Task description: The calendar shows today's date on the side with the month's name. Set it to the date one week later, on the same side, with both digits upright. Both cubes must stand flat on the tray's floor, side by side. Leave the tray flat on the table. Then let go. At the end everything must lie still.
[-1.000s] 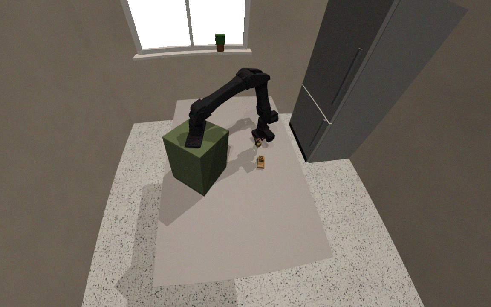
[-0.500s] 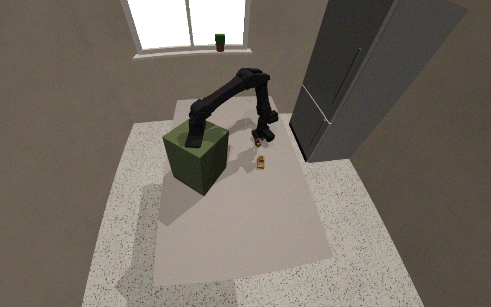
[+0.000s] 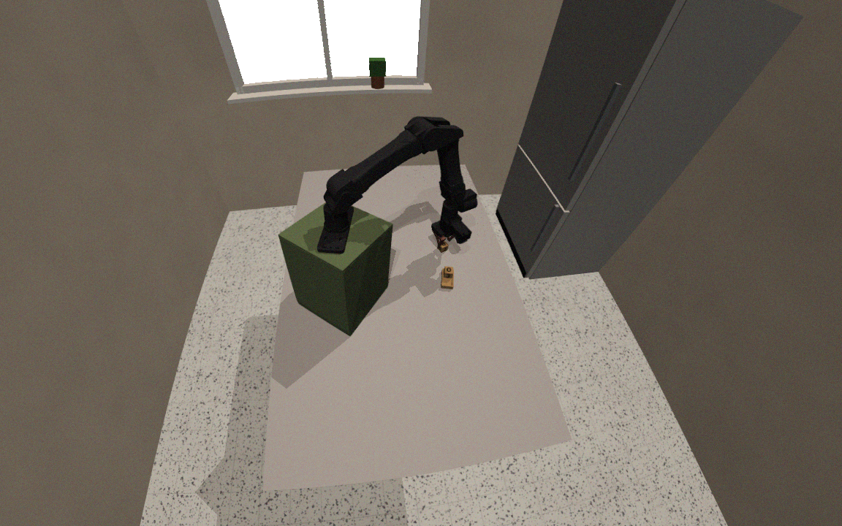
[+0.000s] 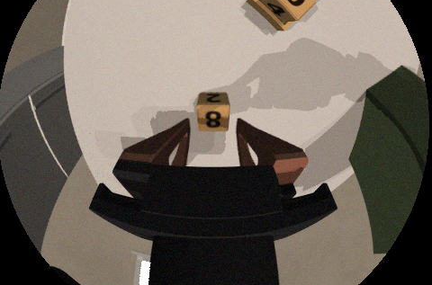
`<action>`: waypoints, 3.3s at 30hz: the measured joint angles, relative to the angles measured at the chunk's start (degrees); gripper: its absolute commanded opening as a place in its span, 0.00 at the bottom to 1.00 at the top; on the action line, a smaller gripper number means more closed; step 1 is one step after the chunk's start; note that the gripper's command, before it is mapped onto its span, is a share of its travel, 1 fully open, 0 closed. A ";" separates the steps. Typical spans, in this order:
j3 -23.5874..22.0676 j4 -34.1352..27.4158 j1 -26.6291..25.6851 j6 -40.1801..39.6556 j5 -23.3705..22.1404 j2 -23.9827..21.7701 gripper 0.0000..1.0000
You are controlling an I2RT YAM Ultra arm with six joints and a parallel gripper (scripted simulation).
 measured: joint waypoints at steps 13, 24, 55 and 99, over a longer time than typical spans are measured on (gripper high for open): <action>-0.07 0.04 0.00 0.02 0.00 0.00 0.47; -0.09 0.04 0.00 0.02 0.00 0.00 0.47; 0.17 0.42 0.04 0.07 0.00 0.63 0.47; 3.28 2.38 0.33 0.33 0.02 5.73 0.47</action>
